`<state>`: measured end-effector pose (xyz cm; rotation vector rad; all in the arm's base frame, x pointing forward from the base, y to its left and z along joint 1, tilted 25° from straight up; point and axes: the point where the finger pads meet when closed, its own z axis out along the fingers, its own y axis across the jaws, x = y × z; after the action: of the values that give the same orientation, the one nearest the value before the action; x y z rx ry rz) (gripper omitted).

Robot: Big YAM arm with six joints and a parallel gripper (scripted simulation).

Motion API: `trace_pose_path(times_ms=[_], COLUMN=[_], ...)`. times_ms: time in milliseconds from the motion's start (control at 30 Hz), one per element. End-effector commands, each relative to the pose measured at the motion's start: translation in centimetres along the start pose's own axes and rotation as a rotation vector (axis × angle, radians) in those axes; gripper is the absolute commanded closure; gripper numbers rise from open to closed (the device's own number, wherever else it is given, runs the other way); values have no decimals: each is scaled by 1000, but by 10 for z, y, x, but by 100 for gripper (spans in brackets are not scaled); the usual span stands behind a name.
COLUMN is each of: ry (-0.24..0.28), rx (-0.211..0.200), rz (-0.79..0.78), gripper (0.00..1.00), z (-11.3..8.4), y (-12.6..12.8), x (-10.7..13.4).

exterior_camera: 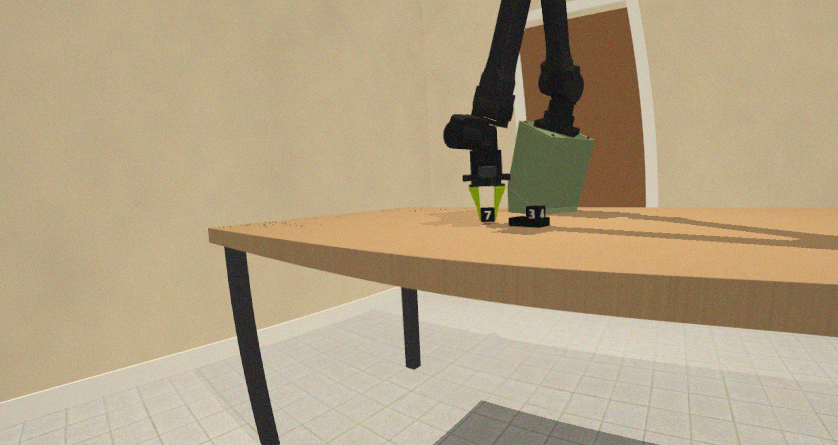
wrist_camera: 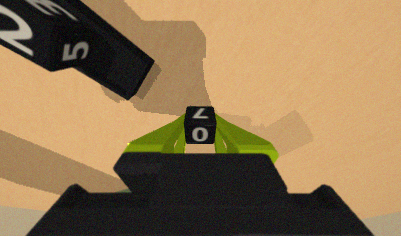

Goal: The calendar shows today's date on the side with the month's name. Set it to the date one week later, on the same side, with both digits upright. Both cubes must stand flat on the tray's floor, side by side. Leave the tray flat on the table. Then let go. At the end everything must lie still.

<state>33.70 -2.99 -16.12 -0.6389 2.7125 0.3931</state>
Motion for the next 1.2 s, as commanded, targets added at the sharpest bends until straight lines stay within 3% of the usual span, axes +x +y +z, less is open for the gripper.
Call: trace_pose_path(times_ms=[0,1167], ry=[4,1], rx=[-4,-1], rz=[-16,-7], gripper=[75,75], z=[3,8], y=[3,2], x=[2,-2])
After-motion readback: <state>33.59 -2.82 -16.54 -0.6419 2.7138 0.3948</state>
